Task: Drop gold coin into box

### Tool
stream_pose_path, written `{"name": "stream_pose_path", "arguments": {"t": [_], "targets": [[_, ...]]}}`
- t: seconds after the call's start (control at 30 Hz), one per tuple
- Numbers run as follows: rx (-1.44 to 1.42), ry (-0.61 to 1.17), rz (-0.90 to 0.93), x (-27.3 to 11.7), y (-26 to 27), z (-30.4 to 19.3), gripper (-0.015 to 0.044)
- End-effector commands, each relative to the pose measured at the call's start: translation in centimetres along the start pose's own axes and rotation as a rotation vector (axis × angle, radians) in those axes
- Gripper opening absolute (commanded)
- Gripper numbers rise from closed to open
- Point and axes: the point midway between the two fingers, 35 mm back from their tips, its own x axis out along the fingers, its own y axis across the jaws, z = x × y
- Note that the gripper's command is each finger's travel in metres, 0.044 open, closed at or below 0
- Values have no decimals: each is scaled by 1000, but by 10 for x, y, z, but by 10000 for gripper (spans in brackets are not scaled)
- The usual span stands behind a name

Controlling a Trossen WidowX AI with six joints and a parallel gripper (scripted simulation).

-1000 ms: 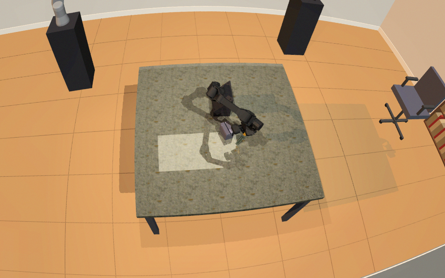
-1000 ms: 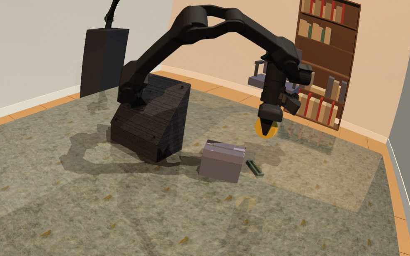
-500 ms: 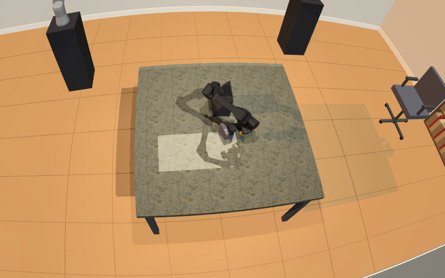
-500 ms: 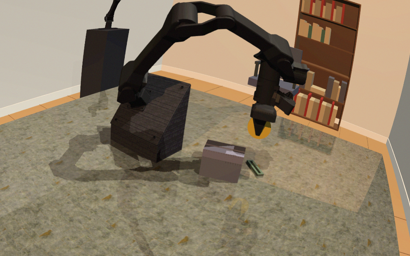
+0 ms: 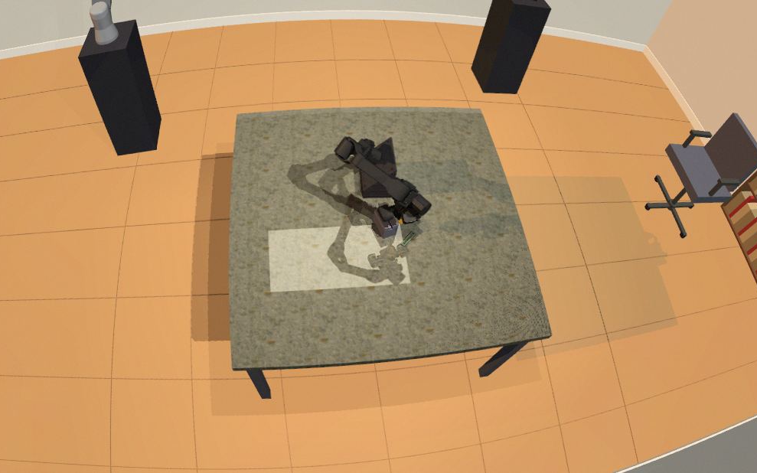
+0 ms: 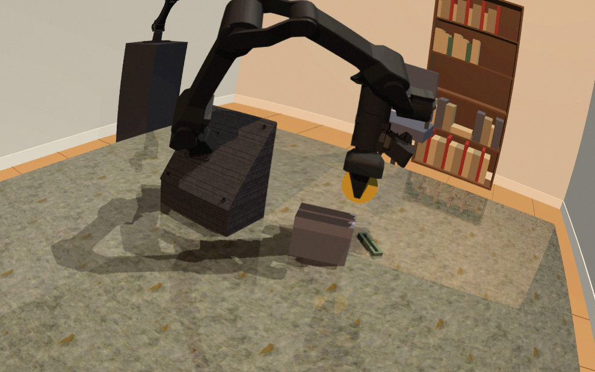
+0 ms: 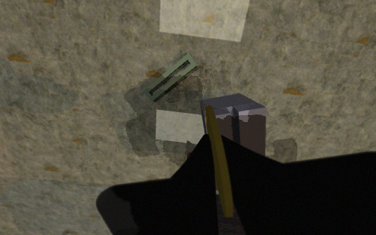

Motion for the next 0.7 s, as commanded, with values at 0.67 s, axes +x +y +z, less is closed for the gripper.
{"name": "stream_pose_path", "arguments": {"t": [0.67], "targets": [[-2, -1, -4, 3, -27, -43, 0]]}}
